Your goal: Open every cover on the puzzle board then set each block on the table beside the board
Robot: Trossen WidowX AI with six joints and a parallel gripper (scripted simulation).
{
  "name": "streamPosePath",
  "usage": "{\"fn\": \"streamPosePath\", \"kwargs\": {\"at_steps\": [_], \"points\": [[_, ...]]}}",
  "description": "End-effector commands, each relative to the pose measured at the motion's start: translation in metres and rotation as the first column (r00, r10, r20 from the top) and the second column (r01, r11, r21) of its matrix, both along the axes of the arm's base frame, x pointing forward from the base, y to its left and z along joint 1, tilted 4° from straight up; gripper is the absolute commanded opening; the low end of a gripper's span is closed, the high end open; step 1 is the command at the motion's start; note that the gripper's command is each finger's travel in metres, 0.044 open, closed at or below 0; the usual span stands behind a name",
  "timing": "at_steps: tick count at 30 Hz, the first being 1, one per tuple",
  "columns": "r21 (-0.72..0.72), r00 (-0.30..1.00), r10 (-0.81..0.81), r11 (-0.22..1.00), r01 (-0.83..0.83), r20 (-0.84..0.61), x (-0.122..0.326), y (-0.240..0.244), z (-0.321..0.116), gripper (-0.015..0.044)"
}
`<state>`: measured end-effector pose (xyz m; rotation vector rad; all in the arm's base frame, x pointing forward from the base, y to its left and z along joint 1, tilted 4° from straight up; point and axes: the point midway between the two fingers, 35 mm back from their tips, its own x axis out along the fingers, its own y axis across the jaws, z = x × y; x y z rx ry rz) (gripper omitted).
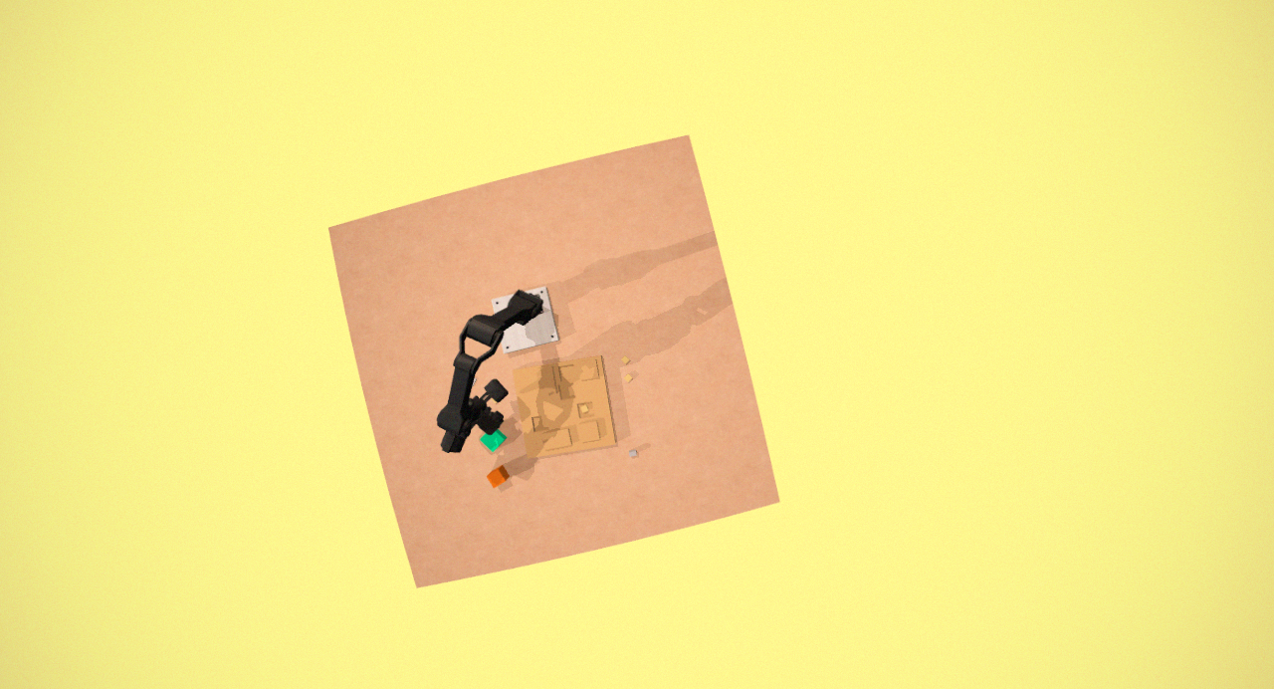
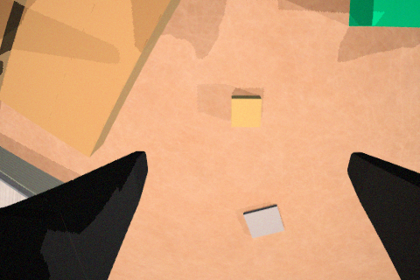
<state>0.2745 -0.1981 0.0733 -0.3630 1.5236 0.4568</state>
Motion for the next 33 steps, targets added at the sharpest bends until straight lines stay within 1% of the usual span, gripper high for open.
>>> {"fn": "streamPosePath", "kwargs": {"at_steps": [1,2,7,19,33], "points": [[-0.013,1.000,0.003,1.000,-0.003,0.013,0.001,-0.002,0.009,0.0440],[-0.013,1.000,0.003,1.000,-0.003,0.013,0.001,-0.002,0.009,0.0440],[-0.012,1.000,-0.004,1.000,0.004,0.012,0.008,0.007,0.009,0.0309],[-0.008,0.999,-0.047,0.999,0.047,0.005,0.041,0.062,0.012,0.0000],[-0.013,0.996,-0.092,0.996,0.092,0.003,0.068,0.130,0.016,0.0000]]}}
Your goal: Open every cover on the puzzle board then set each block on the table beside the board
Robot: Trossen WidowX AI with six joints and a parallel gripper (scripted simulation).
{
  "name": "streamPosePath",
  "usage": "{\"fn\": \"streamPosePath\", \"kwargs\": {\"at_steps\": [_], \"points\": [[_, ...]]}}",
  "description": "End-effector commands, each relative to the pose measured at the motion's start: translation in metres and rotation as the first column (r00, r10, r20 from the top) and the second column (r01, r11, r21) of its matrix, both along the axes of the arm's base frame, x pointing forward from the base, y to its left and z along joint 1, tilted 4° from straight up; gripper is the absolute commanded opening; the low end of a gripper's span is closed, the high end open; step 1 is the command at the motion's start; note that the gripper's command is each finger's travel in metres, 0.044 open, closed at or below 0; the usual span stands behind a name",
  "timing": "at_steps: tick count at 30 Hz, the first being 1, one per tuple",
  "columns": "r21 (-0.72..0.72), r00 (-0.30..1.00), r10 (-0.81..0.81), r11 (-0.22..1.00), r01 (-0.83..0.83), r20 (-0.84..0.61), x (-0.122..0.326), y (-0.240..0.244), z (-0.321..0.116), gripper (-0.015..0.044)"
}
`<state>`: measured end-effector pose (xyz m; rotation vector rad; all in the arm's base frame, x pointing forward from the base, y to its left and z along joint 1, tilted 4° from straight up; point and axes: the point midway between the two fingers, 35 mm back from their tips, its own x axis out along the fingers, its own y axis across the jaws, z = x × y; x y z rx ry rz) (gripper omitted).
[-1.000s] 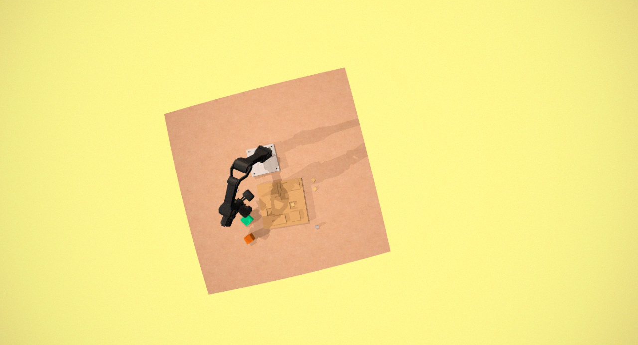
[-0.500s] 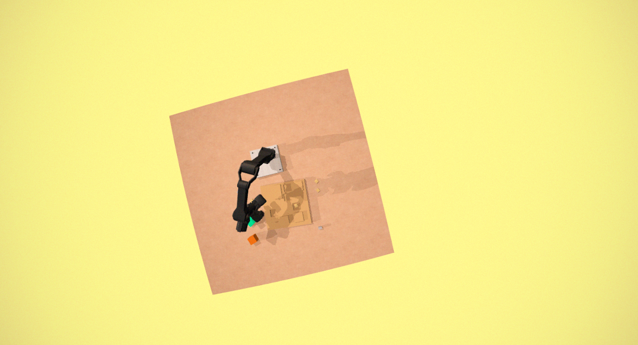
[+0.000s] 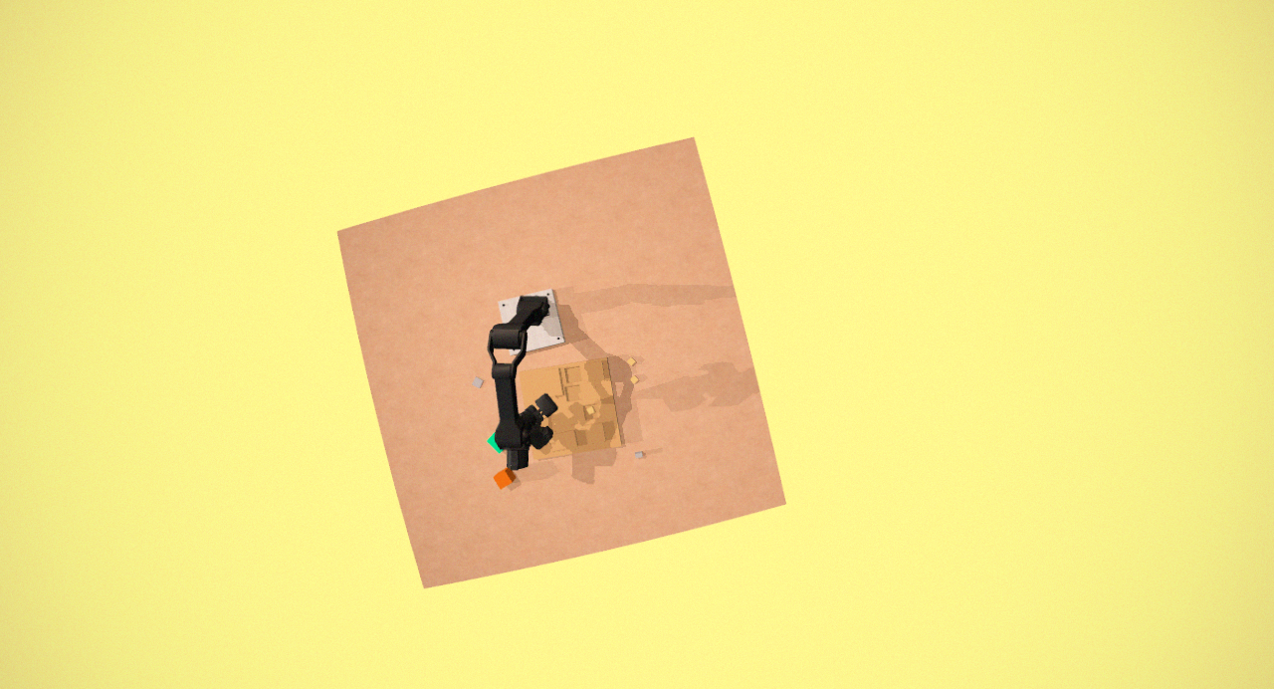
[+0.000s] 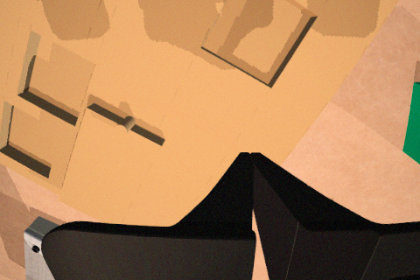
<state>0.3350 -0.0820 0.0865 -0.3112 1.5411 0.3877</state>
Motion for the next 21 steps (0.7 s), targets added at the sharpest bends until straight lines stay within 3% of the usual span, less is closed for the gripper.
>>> {"fn": "streamPosePath", "kwargs": {"at_steps": [1,9,12,16,21], "points": [[-0.001,1.000,-0.024,1.000,0.024,0.008,0.009,0.019,0.003,0.0000],[0.005,0.995,-0.098,0.995,0.098,0.010,0.022,0.062,0.007,0.0000],[0.006,0.961,-0.277,0.961,0.277,0.002,0.025,0.072,0.008,0.0000],[0.004,0.815,-0.579,0.815,0.579,-0.016,0.031,0.092,0.009,0.0000],[-0.006,0.506,-0.862,0.507,0.862,-0.038,0.036,0.117,0.011,0.0000]]}}
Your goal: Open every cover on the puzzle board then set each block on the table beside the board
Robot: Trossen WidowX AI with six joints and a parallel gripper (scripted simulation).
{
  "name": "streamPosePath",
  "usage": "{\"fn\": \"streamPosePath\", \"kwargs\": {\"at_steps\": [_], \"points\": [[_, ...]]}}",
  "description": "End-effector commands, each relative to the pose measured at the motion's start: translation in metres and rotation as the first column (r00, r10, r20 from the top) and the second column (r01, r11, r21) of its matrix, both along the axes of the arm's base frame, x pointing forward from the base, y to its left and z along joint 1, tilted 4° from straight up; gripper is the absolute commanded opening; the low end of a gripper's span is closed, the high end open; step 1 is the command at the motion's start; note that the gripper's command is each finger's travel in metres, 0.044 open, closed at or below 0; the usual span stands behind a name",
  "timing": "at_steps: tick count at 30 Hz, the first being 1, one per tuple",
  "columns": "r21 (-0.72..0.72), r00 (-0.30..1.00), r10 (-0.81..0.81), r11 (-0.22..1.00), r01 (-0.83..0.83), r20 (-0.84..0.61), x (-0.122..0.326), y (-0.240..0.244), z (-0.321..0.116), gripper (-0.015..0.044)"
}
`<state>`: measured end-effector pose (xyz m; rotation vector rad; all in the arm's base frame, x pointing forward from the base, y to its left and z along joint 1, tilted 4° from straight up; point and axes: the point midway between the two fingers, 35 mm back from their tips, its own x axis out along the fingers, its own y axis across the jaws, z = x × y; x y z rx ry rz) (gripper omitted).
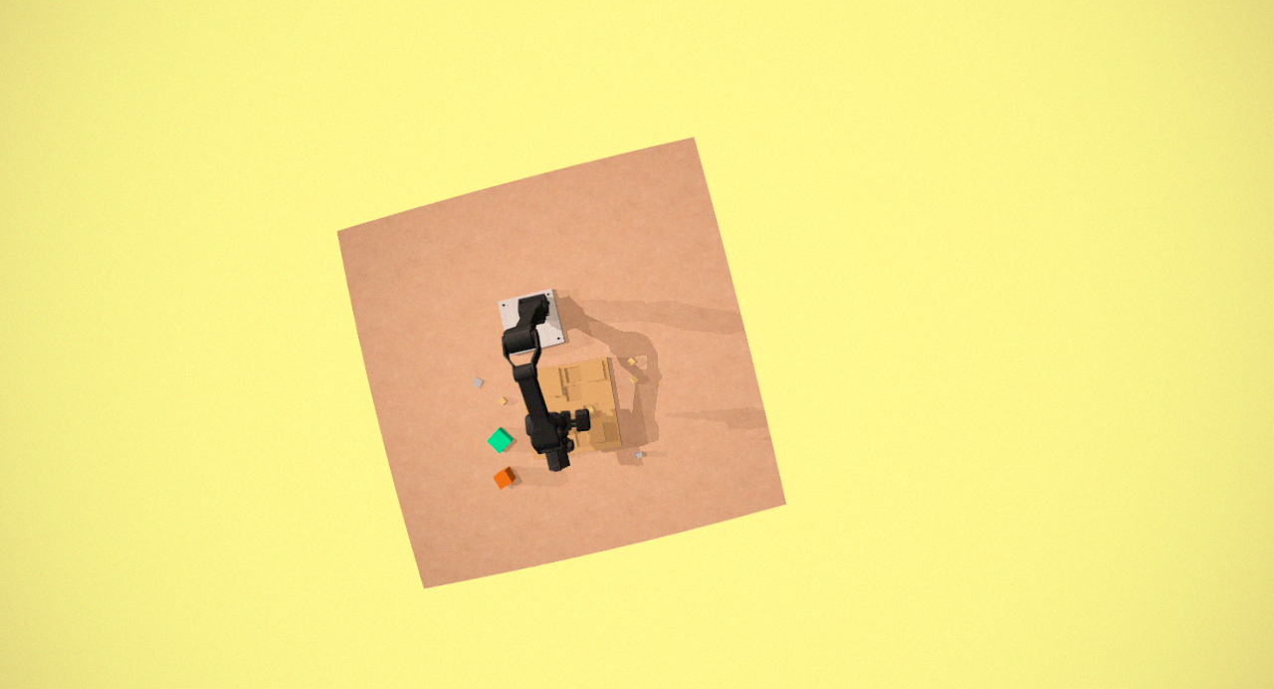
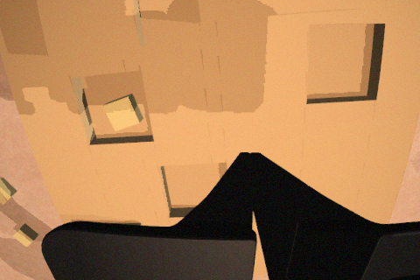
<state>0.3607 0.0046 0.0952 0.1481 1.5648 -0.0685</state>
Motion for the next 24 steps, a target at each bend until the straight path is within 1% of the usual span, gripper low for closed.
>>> {"fn": "streamPosePath", "kwargs": {"at_steps": [1,3,6,12,24], "points": [[0.010,0.857,-0.514,0.858,0.514,-0.028,0.011,0.036,0.003,0.0000],[0.007,0.759,-0.650,0.759,0.651,-0.039,0.012,0.046,0.003,0.0000],[0.000,0.571,-0.819,0.572,0.820,-0.055,0.014,0.062,0.004,0.0000],[-0.014,0.319,-0.945,0.321,0.947,-0.070,0.014,0.080,0.005,0.0000],[-0.015,0.310,-0.948,0.312,0.950,-0.070,0.013,0.080,0.005,0.0000]]}}
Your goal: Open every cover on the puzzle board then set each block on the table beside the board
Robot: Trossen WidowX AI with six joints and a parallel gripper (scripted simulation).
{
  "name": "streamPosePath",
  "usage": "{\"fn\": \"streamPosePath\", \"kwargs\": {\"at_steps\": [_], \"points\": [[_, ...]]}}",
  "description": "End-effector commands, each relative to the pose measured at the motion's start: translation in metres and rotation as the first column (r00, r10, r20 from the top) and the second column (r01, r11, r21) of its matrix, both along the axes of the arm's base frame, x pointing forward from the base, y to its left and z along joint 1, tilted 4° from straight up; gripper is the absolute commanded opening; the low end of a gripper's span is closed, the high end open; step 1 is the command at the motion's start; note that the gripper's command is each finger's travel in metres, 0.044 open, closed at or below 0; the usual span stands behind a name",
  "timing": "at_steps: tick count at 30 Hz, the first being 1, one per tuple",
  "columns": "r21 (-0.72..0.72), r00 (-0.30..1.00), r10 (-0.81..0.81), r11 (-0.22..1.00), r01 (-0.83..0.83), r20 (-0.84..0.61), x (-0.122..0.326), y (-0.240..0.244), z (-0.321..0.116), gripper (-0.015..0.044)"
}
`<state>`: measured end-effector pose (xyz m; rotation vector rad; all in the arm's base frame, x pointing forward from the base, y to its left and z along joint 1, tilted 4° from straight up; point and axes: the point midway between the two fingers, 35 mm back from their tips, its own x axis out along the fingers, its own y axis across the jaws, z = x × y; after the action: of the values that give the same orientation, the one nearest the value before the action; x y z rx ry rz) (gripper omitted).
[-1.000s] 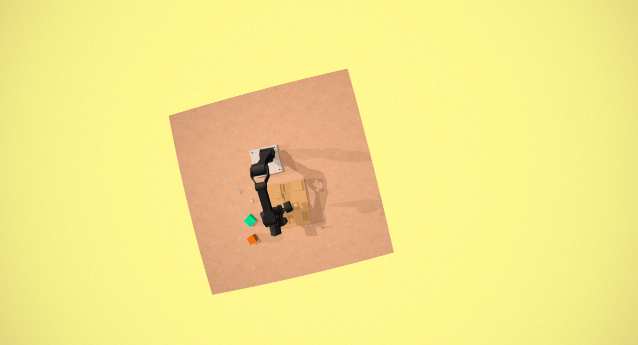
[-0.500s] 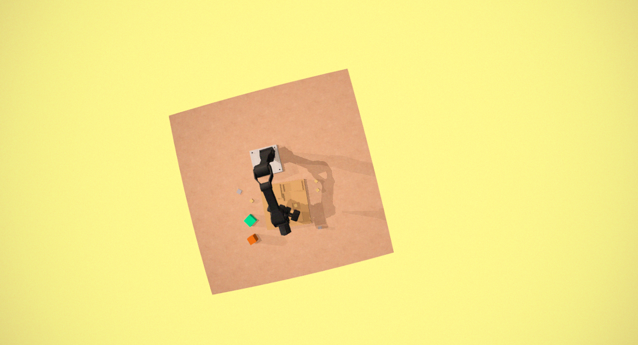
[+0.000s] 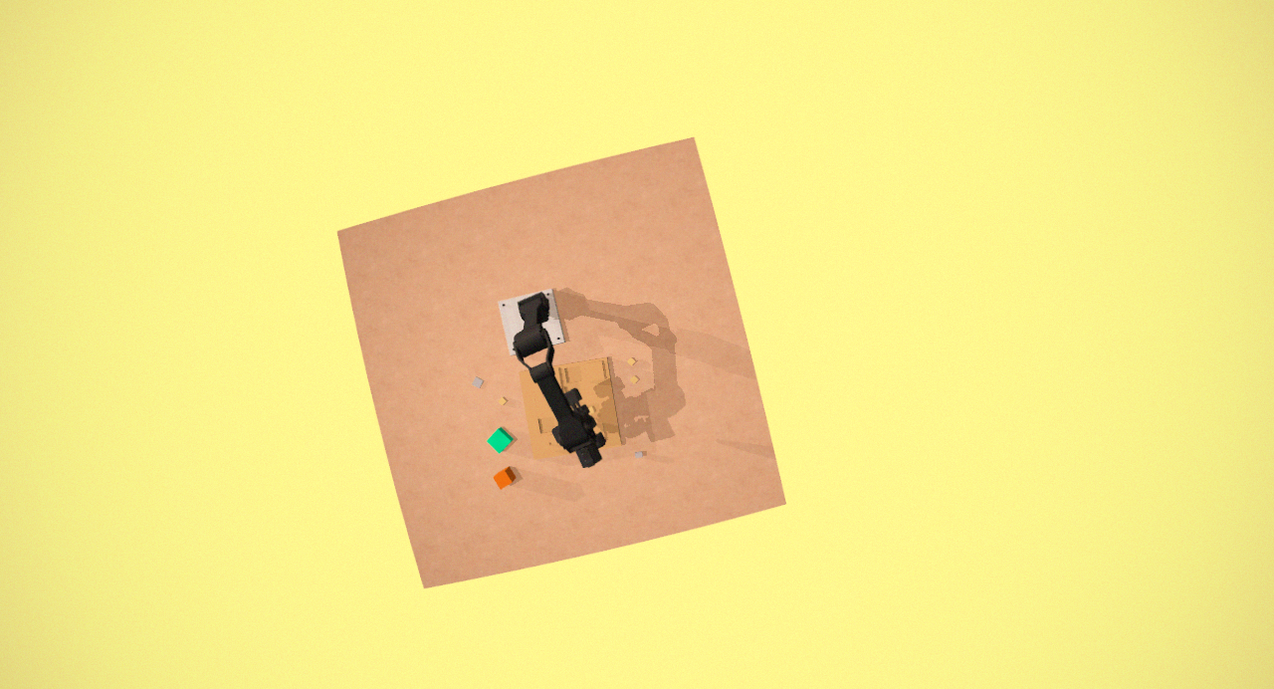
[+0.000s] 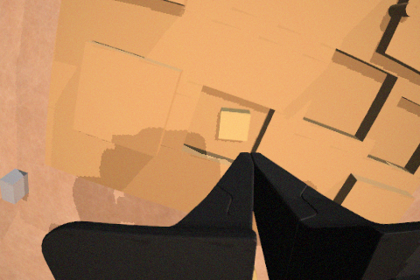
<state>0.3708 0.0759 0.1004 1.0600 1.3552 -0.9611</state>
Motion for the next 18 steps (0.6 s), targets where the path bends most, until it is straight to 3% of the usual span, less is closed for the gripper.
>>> {"fn": "streamPosePath", "kwargs": {"at_steps": [1,8,18], "points": [[0.008,0.996,-0.094,0.996,0.094,-0.006,0.003,0.009,0.000,0.0000],[0.008,0.996,-0.094,0.996,0.094,-0.006,0.004,0.009,-0.004,0.0000],[0.008,0.996,-0.094,0.996,0.094,-0.006,0.003,0.012,-0.047,0.0000]]}}
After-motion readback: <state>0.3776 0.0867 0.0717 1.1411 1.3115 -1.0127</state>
